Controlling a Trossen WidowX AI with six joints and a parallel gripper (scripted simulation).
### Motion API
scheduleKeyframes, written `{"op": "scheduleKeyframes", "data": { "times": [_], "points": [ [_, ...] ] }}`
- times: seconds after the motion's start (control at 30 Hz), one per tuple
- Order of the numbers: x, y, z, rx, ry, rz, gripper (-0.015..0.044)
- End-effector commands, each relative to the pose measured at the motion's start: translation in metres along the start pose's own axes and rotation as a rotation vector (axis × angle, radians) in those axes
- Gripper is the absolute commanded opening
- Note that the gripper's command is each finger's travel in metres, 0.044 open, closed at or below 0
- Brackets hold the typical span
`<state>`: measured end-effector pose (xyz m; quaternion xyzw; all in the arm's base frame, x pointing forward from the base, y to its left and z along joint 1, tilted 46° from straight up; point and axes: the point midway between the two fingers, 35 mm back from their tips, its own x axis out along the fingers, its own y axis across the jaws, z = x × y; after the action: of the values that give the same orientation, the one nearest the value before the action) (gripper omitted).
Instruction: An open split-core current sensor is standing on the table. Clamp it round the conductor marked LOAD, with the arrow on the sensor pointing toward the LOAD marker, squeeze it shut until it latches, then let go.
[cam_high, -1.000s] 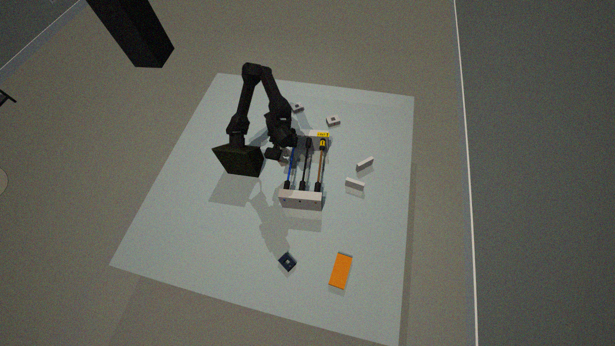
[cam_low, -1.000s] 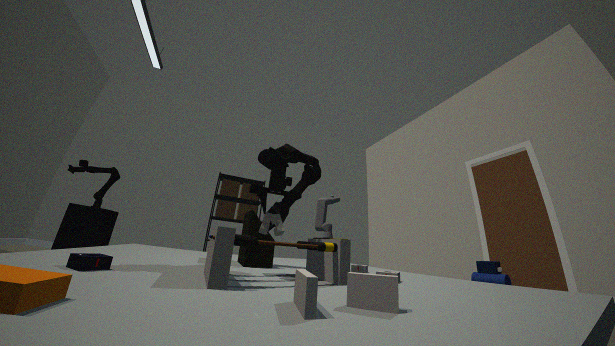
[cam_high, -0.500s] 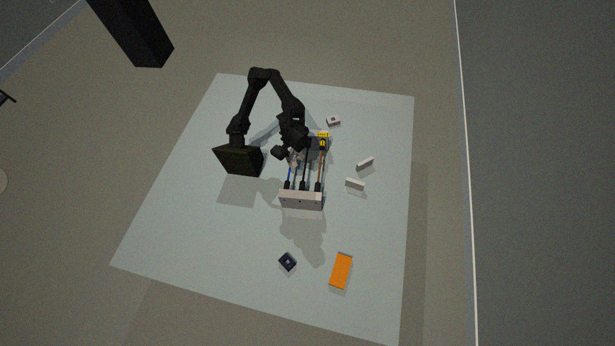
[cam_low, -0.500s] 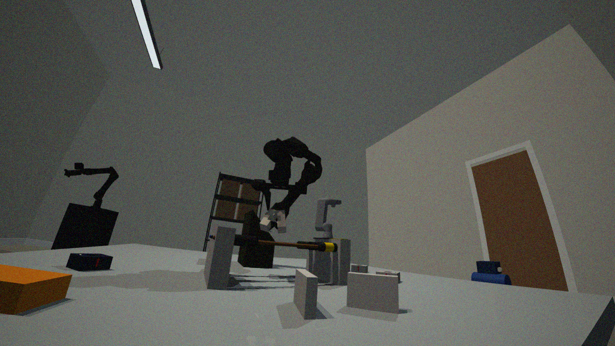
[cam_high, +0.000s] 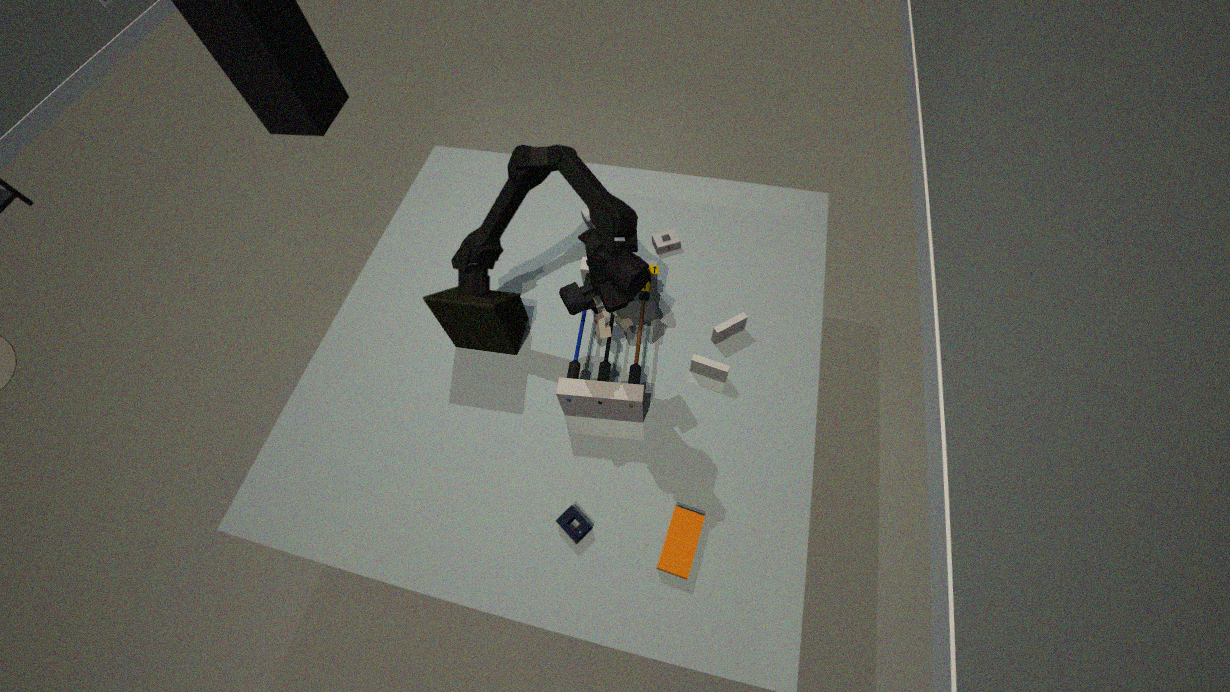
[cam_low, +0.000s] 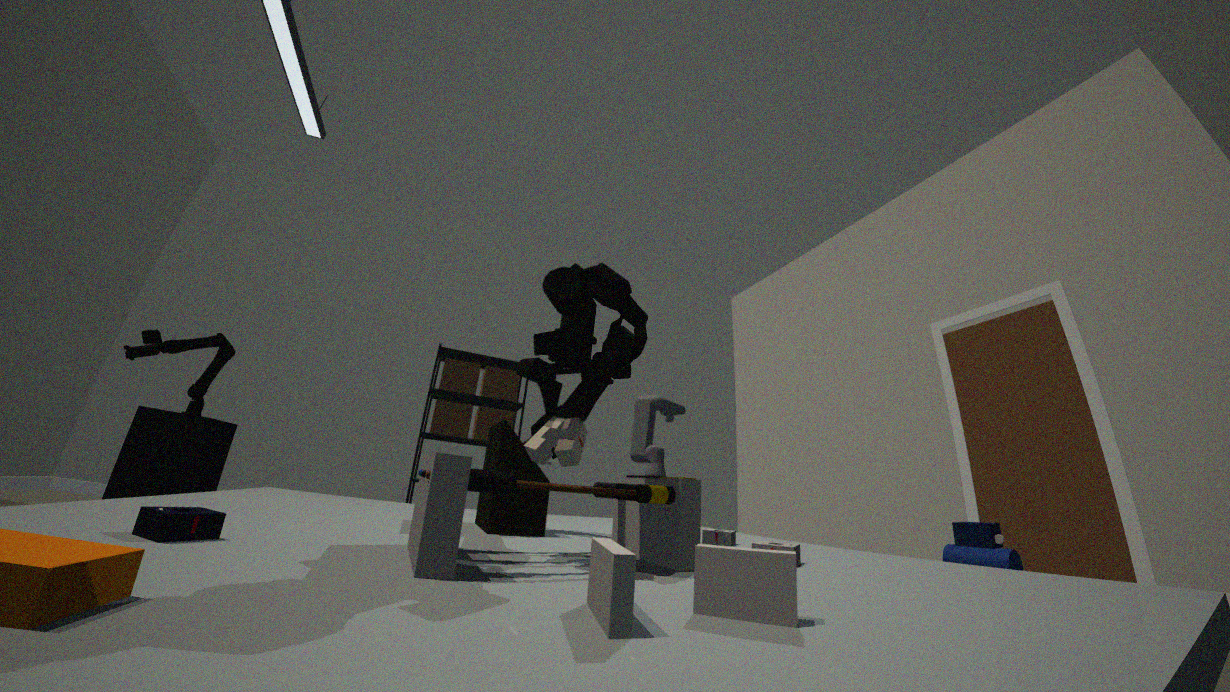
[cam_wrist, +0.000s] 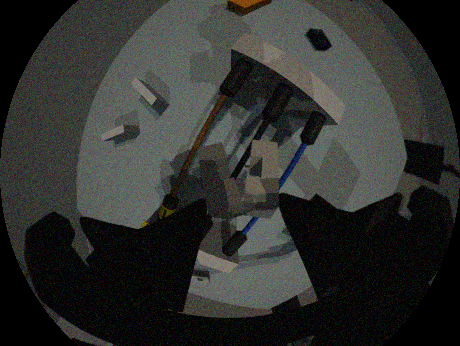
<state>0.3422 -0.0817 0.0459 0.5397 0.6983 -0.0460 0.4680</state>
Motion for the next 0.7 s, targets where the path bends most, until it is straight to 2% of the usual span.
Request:
{"op": "scheduleKeyframes", "data": {
  "times": [0.0, 0.5, 0.67],
  "points": [
    [0.0, 0.014, 0.008, 0.119, -0.003, 0.007, 0.0],
    [0.013, 0.059, 0.028, 0.547, 0.007, 0.011, 0.0],
    [0.015, 0.063, 0.029, 0.59, 0.008, 0.011, 0.0]
  ]
}}
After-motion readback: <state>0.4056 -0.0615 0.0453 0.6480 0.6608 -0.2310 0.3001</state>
